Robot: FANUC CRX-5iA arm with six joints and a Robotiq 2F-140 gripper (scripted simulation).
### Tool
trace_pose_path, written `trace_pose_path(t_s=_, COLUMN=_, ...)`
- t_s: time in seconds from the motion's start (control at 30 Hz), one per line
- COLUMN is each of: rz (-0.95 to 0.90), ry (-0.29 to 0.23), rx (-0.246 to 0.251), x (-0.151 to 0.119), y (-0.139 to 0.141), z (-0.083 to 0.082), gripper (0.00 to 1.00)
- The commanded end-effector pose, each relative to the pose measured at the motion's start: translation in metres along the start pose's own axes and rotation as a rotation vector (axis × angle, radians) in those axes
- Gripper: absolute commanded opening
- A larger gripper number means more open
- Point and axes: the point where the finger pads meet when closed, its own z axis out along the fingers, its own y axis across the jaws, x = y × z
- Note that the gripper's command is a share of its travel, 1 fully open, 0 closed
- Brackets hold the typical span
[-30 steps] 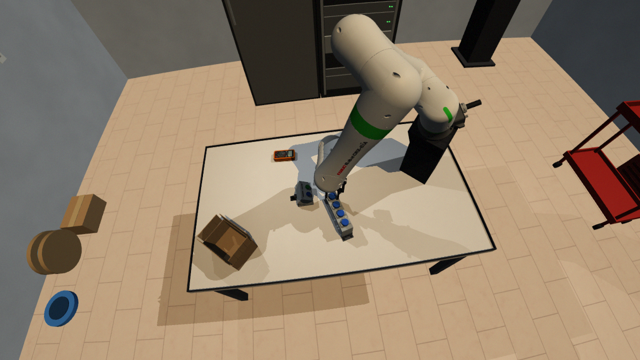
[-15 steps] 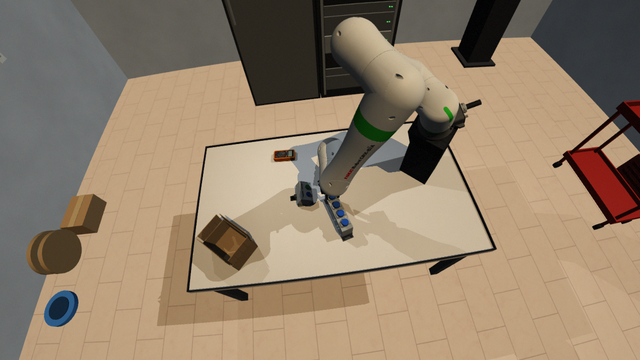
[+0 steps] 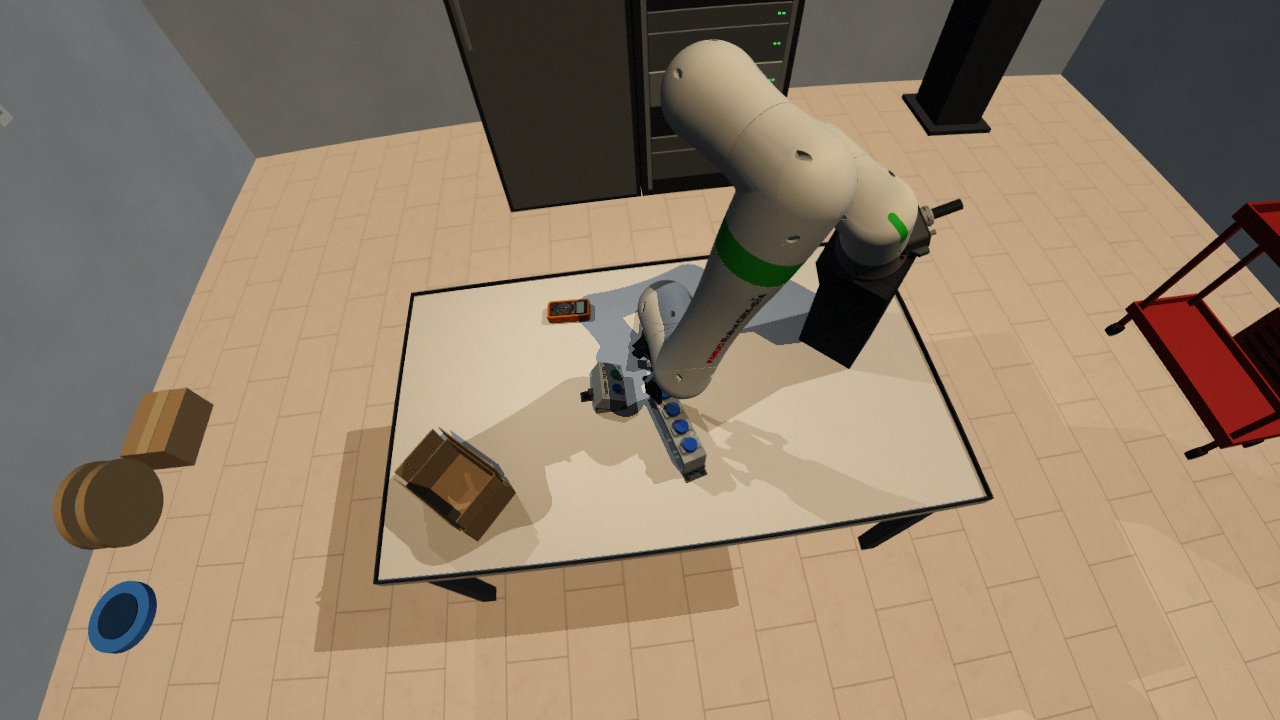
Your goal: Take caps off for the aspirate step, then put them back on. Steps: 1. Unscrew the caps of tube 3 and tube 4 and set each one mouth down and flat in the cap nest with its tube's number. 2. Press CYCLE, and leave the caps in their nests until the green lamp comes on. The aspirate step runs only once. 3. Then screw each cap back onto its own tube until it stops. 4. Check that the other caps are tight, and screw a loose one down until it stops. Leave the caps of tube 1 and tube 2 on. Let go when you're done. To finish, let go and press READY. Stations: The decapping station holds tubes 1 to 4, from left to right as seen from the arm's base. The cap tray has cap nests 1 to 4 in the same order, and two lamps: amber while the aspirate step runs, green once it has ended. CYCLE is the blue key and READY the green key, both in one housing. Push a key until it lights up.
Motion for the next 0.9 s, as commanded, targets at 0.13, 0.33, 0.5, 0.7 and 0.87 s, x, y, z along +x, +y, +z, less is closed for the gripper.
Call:
trace_pose_path(t_s=0.13, rz=-0.078, ry=-0.048, rx=0.043, x=0.0008, y=-0.0001, z=-0.0005, gripper=0.41)
trace_pose_path(t_s=0.33, rz=-0.078, ry=-0.048, rx=0.043, x=0.0008, y=-0.0001, z=-0.0005, gripper=0.30)
trace_pose_path(t_s=0.5, rz=-0.078, ry=-0.048, rx=0.043, x=0.0008, y=-0.0001, z=-0.0005, gripper=0.30)
trace_pose_path(t_s=0.7, rz=0.022, ry=-0.050, rx=0.040, x=0.0008, y=0.0000, z=-0.0004, gripper=0.30)
trace_pose_path(t_s=0.87, rz=0.271, ry=-0.055, rx=0.034, x=0.0008, y=0.0000, z=-0.0003, gripper=0.30)
